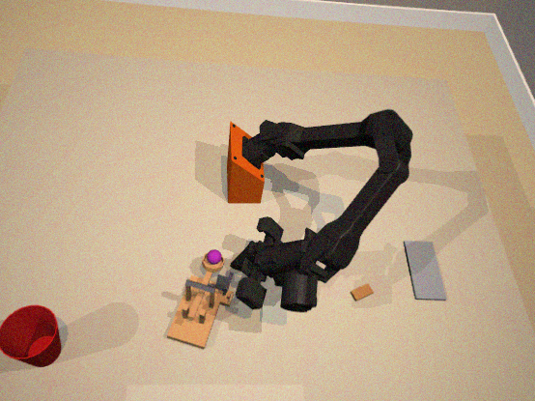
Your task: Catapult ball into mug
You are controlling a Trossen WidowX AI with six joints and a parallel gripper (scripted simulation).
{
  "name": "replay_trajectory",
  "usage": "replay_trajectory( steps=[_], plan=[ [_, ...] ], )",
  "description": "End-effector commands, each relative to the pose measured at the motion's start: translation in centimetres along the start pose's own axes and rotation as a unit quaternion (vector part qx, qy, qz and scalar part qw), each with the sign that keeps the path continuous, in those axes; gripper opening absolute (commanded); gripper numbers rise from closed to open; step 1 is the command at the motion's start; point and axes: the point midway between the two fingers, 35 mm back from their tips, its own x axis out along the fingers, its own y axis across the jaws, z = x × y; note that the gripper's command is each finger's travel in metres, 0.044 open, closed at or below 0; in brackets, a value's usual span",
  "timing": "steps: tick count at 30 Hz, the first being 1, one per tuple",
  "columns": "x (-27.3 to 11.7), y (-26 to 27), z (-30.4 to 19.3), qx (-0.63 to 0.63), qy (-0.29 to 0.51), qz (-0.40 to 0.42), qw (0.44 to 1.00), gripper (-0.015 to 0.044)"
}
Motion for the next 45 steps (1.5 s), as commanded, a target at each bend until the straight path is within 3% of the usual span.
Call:
replay_trajectory(
  steps=[1, 35, 37, 45],
  plan=[
    [0.5, 0.2, 0.5, 0.002, -0.002, 0.002, 1.000, 0.0000],
    [4.9, 0.8, 5.0, 0.002, -0.003, 0.004, 1.000, 0.0000],
    [3.9, 0.5, 4.7, 0.002, -0.003, 0.003, 1.000, 0.0000],
    [-7.9, 0.5, 0.5, -0.001, 0.000, -0.001, 1.000, 0.0000]
  ],
)
